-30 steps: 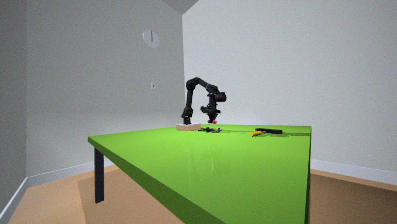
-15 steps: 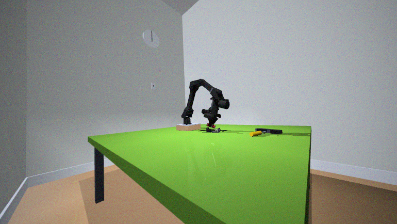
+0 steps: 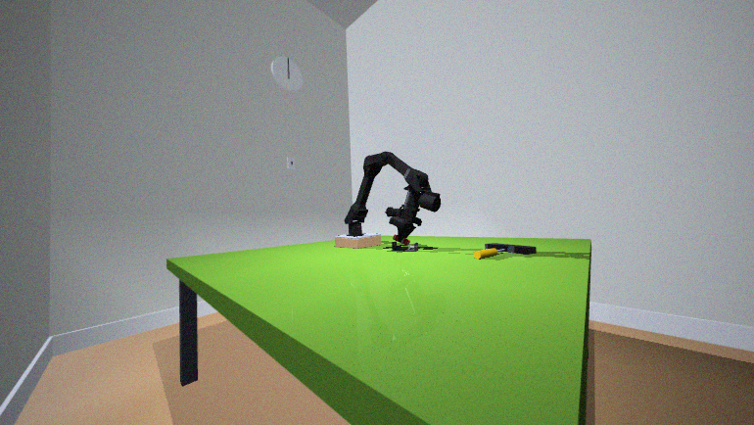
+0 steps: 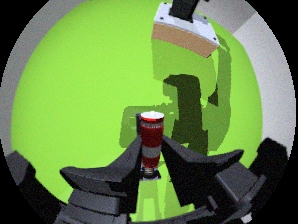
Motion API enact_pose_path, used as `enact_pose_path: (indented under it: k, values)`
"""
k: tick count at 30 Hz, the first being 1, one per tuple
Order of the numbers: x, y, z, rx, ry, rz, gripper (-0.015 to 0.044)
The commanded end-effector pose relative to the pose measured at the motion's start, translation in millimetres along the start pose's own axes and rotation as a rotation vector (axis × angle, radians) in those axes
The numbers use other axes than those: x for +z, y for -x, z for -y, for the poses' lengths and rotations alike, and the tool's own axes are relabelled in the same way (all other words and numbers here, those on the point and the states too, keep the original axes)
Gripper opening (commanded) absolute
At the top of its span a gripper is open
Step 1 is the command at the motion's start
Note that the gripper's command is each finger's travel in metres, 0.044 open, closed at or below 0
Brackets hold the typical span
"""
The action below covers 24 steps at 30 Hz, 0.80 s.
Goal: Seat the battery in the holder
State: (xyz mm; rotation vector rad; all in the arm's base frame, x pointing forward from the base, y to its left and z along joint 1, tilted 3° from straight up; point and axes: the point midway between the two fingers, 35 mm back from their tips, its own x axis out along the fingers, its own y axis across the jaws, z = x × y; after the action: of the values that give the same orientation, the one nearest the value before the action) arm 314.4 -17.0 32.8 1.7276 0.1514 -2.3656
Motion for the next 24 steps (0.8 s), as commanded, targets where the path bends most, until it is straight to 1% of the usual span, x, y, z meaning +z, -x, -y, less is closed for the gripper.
enact_pose_path:
  k: [1, 24]
  values:
    - [-1.8, -0.9, -0.6, 0.004, -0.003, 0.024, 0.0078]
    - [-9.0, -7.2, -1.0, -0.009, -0.011, 0.157, 0.0078]
